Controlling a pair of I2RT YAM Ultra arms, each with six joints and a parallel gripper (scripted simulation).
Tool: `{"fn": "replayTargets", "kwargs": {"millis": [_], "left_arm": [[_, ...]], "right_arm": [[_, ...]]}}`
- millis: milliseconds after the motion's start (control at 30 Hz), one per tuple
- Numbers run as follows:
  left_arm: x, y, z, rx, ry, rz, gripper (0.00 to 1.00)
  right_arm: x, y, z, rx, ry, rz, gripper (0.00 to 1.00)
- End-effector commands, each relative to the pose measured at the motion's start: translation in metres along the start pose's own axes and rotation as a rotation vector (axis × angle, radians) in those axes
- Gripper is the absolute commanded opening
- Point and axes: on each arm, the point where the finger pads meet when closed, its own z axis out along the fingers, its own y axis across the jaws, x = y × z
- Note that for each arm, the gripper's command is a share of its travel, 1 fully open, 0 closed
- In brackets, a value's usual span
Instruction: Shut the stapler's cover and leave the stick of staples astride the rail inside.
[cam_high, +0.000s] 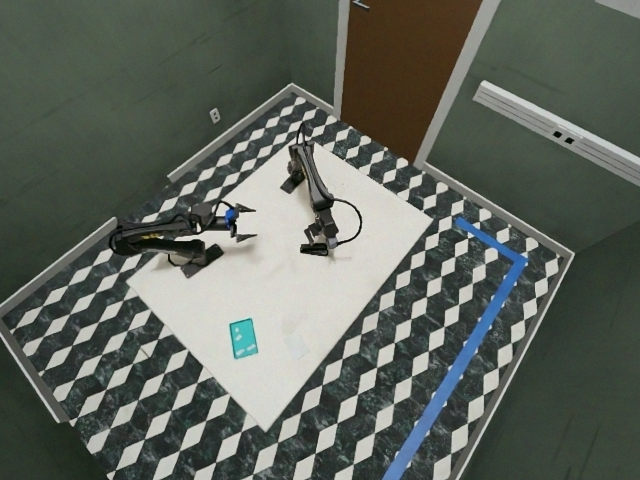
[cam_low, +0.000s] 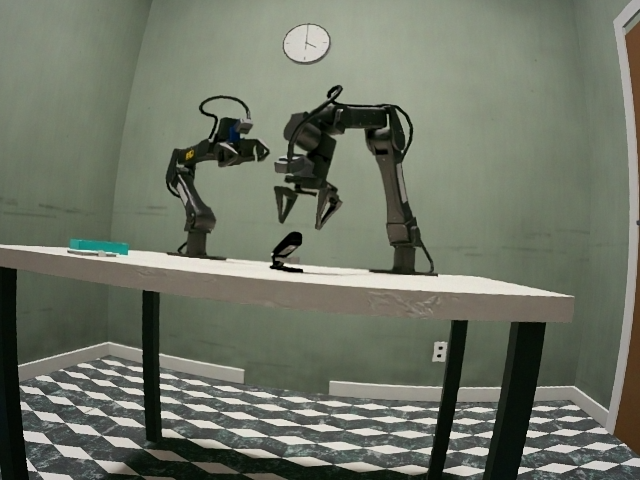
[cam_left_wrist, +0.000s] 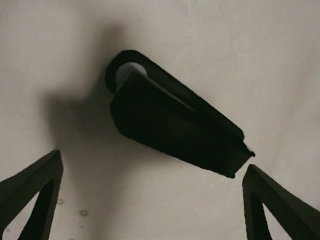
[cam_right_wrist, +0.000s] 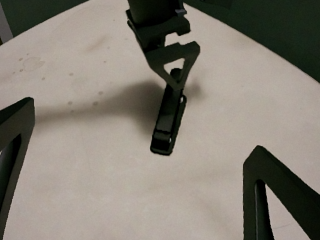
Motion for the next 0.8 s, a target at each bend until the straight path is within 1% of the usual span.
{"fn": "replayTargets", "kwargs": {"millis": [0,33,100,267,400,500,600,767], "left_arm": [[-0.016,-0.003,-0.017,0.043,-0.148,0.208,1.00],[-0.016,-0.003,-0.018,0.045,-0.158,0.246,1.00],[-0.016,-0.003,-0.018,0.045,-0.158,0.246,1.00],[-0.012,-0.003,-0.019,0.059,-0.216,0.465,1.00],[-0.007,-0.001,-0.019,0.066,-0.240,0.574,1.00],[-0.004,0.000,-0.019,0.069,-0.243,0.604,1.00],[0.001,0.004,-0.017,0.064,-0.223,0.583,1.00],[0.000,0.004,-0.019,0.062,-0.228,0.580,1.00]], "right_arm": [[-0.004,-0.001,0.006,-0.011,-0.030,-0.001,1.00],[-0.003,-0.002,0.007,-0.009,-0.029,-0.001,1.00],[-0.003,-0.002,0.007,-0.009,-0.029,-0.001,1.00],[0.004,-0.006,0.009,0.006,-0.008,0.001,1.00],[0.004,-0.006,0.009,0.007,-0.007,0.001,1.00],[0.004,-0.006,0.009,0.007,-0.007,0.001,1.00],[0.004,-0.006,0.009,0.007,-0.007,0.001,1.00],[0.004,-0.006,0.009,0.007,-0.007,0.001,1.00]]}}
